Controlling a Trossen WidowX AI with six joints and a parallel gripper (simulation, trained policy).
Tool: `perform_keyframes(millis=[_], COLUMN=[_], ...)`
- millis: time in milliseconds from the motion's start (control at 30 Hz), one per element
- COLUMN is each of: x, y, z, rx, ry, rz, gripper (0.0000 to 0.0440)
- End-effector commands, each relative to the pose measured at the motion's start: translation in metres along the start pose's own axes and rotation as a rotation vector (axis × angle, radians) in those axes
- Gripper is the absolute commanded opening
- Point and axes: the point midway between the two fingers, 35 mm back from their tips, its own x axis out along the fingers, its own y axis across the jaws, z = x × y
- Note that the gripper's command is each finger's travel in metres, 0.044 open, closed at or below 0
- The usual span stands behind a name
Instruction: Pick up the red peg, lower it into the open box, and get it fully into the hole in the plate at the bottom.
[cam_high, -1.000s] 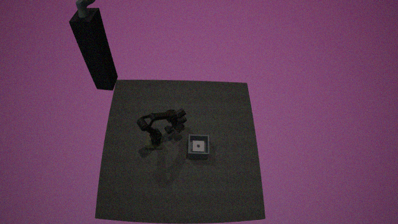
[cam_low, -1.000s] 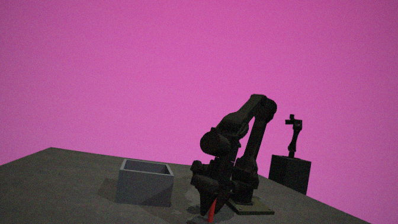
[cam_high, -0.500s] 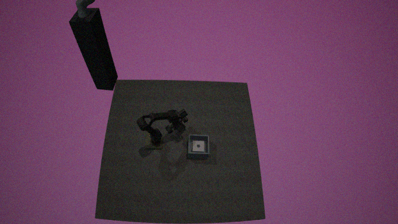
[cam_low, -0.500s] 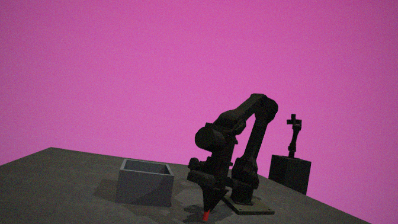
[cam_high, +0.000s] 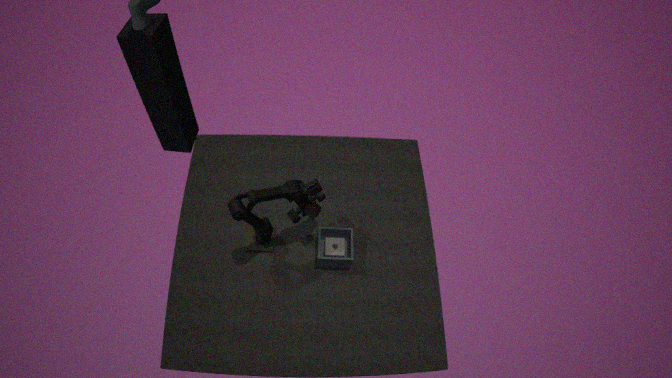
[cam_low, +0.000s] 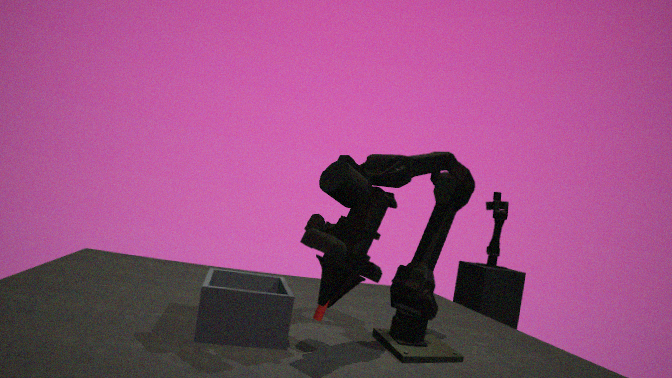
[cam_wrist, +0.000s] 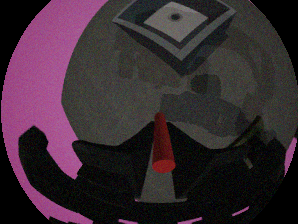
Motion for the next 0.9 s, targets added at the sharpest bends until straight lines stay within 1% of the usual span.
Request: perform_keyframes(millis=[0, 400, 867], x=[-0.007, -0.014, -0.007], y=[0.004, 0.01, 0.003], z=[0.014, 0.072, 0.123], rx=[0.008, 0.085, 0.166], ry=[-0.033, -0.128, -0.192], rz=[0.008, 0.006, -0.021], gripper=[0.0, 0.0, 0.0])
